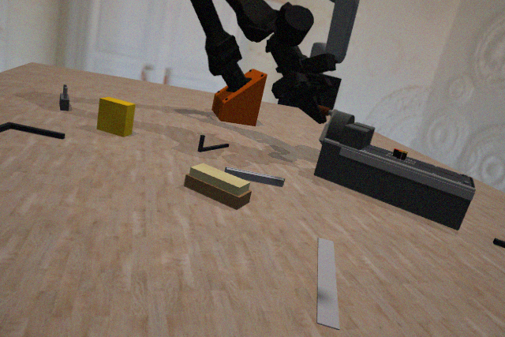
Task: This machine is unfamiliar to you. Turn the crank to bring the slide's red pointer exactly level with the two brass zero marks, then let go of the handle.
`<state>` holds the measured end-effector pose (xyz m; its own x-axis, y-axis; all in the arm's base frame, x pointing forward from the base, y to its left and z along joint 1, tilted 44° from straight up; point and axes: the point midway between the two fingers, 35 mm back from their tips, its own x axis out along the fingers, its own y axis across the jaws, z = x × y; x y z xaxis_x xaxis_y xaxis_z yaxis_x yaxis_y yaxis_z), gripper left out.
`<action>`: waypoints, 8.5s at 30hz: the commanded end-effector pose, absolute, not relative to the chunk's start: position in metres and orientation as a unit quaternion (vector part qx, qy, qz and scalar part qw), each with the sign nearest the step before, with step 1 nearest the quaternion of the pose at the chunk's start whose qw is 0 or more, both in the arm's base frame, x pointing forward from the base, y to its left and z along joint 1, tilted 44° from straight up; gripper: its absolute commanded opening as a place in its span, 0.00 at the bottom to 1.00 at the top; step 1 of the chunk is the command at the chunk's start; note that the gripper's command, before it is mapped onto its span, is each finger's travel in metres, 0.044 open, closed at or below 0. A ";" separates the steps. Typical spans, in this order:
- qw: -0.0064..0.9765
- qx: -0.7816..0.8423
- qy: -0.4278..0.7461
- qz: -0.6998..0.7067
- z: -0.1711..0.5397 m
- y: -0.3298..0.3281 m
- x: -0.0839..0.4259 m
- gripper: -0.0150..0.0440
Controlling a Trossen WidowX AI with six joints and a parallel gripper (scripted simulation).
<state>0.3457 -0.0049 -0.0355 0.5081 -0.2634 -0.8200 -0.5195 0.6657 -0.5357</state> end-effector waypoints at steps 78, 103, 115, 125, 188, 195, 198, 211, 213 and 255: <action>0.767 -0.397 0.495 0.093 -0.060 -0.008 0.334 0.25; 0.767 -0.398 0.496 0.092 -0.076 -0.037 0.337 0.25; 0.766 -0.398 0.496 0.092 -0.075 -0.048 0.341 0.25; 0.766 -0.398 0.496 0.092 -0.072 -0.053 0.344 0.25; 0.766 -0.398 0.496 0.092 -0.067 -0.059 0.350 0.25; 0.766 -0.398 0.496 0.092 -0.066 -0.059 0.350 0.25; 0.766 -0.398 0.496 0.092 -0.066 -0.059 0.350 0.25; 0.766 -0.398 0.496 0.092 -0.066 -0.060 0.351 0.25; 0.766 -0.398 0.496 0.092 -0.065 -0.060 0.351 0.25; 0.766 -0.398 0.496 0.092 -0.064 -0.061 0.352 0.25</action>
<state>0.3472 -0.0551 -0.0688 0.4809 -0.2366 -0.8442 -0.5534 0.6649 -0.5016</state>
